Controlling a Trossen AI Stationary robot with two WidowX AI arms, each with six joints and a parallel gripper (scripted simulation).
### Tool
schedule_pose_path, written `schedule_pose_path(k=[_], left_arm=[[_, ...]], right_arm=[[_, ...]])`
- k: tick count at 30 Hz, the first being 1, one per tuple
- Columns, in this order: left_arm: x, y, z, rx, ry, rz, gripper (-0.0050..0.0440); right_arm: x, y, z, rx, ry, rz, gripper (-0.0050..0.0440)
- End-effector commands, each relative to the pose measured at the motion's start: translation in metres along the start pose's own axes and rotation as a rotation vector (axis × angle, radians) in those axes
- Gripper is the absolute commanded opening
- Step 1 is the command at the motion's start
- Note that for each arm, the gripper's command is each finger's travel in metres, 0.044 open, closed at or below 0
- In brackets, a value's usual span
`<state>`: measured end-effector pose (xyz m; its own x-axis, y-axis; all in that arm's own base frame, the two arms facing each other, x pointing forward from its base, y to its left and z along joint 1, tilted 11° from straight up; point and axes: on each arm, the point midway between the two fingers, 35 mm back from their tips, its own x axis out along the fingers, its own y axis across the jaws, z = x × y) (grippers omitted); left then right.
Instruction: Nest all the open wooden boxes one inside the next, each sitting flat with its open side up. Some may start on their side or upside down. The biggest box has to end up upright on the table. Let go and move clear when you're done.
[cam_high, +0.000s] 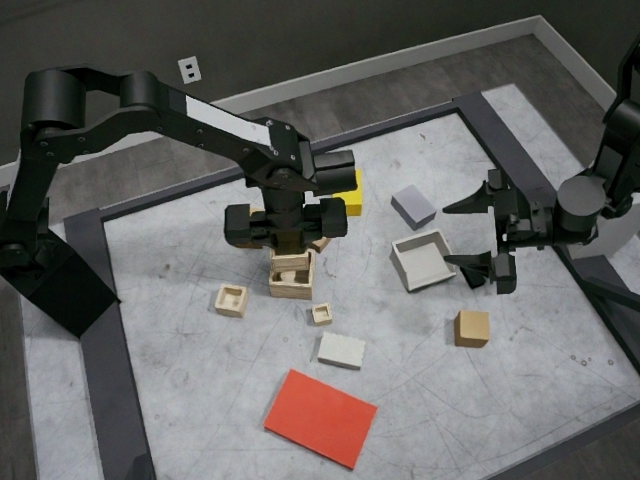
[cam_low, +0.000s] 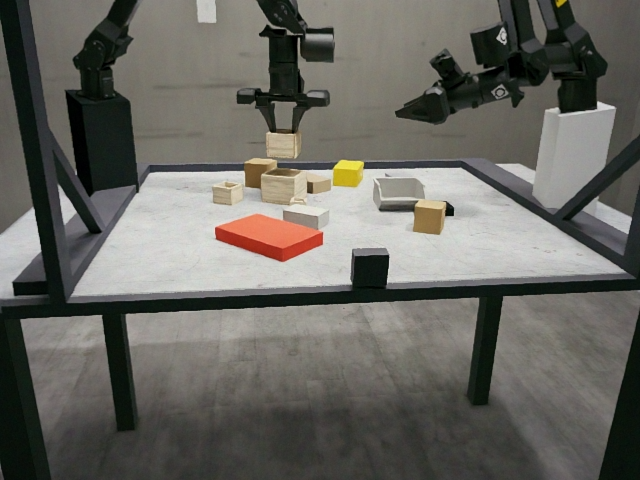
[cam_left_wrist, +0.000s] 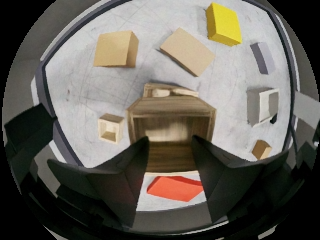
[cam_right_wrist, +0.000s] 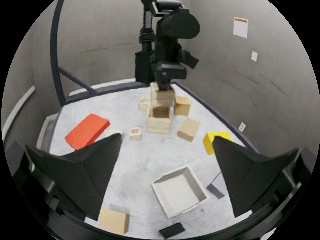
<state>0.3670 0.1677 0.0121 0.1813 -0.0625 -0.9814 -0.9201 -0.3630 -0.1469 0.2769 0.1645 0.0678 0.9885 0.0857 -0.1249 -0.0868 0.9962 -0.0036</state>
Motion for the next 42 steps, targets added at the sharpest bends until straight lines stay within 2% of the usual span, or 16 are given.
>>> schedule_pose_path(k=[1,42], left_arm=[[-0.0075,-0.0054,-0.0006,-0.128,0.001,-0.023,0.0257],[-0.0086,-0.0075,-0.0006,-1.367,0.018,-0.025,0.0257]], right_arm=[[0.0000,-0.0004,0.0023,0.003,-0.007,-0.002,0.0400],[0.0000,-0.0004,0.0023,0.003,-0.007,-0.002,0.0400]])
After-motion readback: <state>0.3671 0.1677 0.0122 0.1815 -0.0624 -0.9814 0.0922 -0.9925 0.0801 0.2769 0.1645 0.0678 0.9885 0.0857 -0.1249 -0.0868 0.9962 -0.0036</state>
